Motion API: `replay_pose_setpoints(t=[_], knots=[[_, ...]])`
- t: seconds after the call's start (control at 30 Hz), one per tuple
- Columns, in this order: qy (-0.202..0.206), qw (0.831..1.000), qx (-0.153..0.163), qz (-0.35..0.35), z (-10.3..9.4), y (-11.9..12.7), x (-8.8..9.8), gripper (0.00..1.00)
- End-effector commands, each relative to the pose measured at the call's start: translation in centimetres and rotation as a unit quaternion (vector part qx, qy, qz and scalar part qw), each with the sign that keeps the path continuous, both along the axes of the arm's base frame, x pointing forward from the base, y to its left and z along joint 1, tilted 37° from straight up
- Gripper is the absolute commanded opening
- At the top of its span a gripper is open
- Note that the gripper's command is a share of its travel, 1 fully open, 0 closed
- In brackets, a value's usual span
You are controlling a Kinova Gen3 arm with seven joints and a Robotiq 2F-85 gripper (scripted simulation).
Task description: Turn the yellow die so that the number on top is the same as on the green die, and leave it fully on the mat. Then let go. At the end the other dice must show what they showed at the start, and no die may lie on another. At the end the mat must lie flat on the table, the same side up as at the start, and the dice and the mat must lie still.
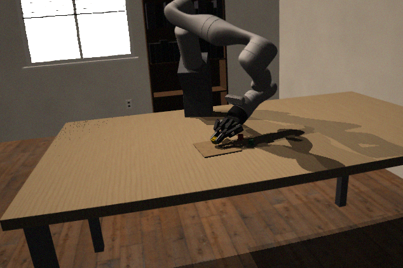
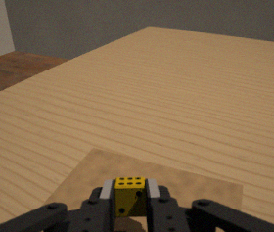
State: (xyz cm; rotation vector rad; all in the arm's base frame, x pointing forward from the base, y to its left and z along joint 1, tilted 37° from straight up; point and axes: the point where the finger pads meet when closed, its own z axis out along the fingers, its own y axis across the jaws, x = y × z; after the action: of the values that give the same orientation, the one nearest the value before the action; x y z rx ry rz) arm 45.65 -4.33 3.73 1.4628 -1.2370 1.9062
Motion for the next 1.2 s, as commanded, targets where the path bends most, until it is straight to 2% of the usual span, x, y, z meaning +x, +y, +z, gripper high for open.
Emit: replay_pose_setpoints(t=[0.0, 1.17], knots=[[0.0, 1.0, 0.0, 0.0, 0.05, 0.04, 0.01, 0.15], [0.0, 1.0, 0.0, 0.0, -0.62, -0.16, 0.48, 0.15]])
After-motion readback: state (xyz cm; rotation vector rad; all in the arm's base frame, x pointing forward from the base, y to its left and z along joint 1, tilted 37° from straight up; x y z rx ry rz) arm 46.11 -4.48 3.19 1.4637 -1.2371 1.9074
